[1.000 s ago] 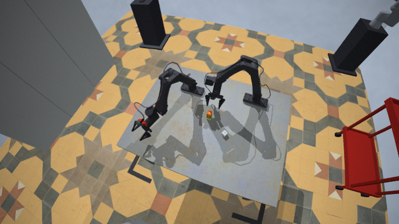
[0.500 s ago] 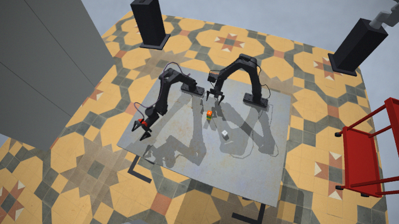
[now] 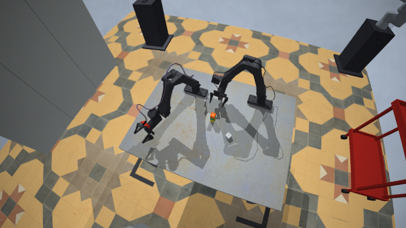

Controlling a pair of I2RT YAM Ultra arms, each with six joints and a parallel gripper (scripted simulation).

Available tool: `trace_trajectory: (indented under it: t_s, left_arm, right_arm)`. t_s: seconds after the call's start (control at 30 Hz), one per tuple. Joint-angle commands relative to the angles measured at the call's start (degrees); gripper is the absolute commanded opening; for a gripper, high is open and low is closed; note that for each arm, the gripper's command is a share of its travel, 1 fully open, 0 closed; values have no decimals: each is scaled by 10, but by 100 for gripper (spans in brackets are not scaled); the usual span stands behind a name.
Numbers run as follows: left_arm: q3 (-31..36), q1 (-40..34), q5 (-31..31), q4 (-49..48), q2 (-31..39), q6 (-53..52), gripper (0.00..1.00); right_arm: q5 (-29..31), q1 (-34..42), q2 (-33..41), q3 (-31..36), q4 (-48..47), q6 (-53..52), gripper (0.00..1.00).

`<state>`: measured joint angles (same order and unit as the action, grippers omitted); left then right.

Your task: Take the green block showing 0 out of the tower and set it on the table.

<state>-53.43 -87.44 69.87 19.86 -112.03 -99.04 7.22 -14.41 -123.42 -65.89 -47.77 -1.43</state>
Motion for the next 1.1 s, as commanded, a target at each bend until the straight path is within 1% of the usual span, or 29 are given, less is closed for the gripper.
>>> trace_trajectory:
  t_s: [0.0, 0.33, 0.37, 0.47, 0.53, 0.6, 0.73, 0.8, 0.83, 0.9, 1.07]
  left_arm:
    - [9, 1, 9, -11, 6, -9, 100]
    - [3, 1, 9, -12, 6, -10, 100]
    - [10, 1, 5, -10, 6, -7, 89]
    - [-7, 10, -41, 18, 9, 28, 55]
    - [-17, 21, -90, 39, 15, 64, 55]
    - [-44, 44, -132, 57, 14, 94, 55]
    - [-100, 80, -192, 103, 13, 148, 55]
    - [-100, 80, -192, 103, 13, 148, 55]
    - [-120, 87, -215, 135, 7, 177, 55]
    - [-152, 110, -259, 160, 10, 216, 55]
    - [-224, 152, -336, 225, 5, 290, 55]
  right_arm:
    - [0, 0, 5, -3, -3, 0, 100]
    - [0, 0, 5, -3, -3, 0, 100]
    - [0, 0, 5, -3, -3, 0, 100]
    - [0, 0, 5, -3, -3, 0, 100]
    - [0, 0, 5, -3, -3, 0, 100]
    - [0, 0, 5, -3, -3, 0, 100]
    - [0, 0, 5, -3, -3, 0, 100]
    - [0, 0, 5, -3, -3, 0, 100]
    - [0, 0, 5, -3, -3, 0, 100]
    - [0, 0, 5, -3, -3, 0, 100]
    - [0, 0, 5, -3, -3, 0, 100]
